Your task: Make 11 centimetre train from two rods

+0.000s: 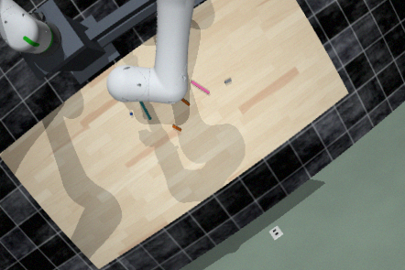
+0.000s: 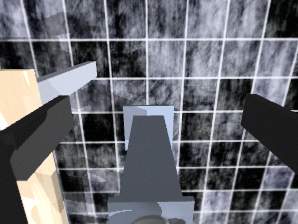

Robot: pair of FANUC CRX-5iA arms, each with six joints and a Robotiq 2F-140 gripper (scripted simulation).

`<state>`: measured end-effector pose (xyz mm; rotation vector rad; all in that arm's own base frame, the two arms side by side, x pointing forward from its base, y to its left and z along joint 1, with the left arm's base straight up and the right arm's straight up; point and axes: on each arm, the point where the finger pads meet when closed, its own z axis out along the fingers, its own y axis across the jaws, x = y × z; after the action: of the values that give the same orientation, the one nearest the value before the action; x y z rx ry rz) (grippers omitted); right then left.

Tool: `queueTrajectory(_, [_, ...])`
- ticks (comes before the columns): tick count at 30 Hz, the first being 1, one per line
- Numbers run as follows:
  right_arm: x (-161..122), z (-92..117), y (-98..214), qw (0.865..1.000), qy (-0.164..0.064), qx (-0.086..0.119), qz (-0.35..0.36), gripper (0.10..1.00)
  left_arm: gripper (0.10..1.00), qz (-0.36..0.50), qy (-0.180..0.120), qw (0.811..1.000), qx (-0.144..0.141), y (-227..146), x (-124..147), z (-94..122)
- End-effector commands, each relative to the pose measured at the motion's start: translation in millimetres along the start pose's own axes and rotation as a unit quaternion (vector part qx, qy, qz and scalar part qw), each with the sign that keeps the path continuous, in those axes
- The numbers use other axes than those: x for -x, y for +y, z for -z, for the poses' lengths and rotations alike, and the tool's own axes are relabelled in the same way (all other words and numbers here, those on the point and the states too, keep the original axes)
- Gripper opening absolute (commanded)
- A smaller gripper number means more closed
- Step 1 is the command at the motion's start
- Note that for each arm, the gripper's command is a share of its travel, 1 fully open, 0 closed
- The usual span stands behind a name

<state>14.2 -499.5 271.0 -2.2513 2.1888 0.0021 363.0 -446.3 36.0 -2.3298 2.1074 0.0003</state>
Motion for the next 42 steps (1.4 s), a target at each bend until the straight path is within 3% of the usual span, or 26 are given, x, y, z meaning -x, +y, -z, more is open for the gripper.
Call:
queueTrajectory(1, [0,1,0,1.0,0.001,0.0,0.0,1.0,0.124,0.0,0.001,1.0,0.0,0,0,1])
queueTrajectory(31, [0,1,0,1.0,0.001,0.0,0.0,1.0,0.124,0.0,0.001,1.0,0.0,0,0,4])
queueTrajectory(35, [0,1,0,1.0,0.001,0.0,0.0,1.0,0.124,0.0,0.001,1.0,0.0,0,0,22])
queueTrajectory(42, [0,1,0,1.0,0.001,0.0,0.0,1.0,0.124,0.0,0.001,1.0,0.0,0,0,74])
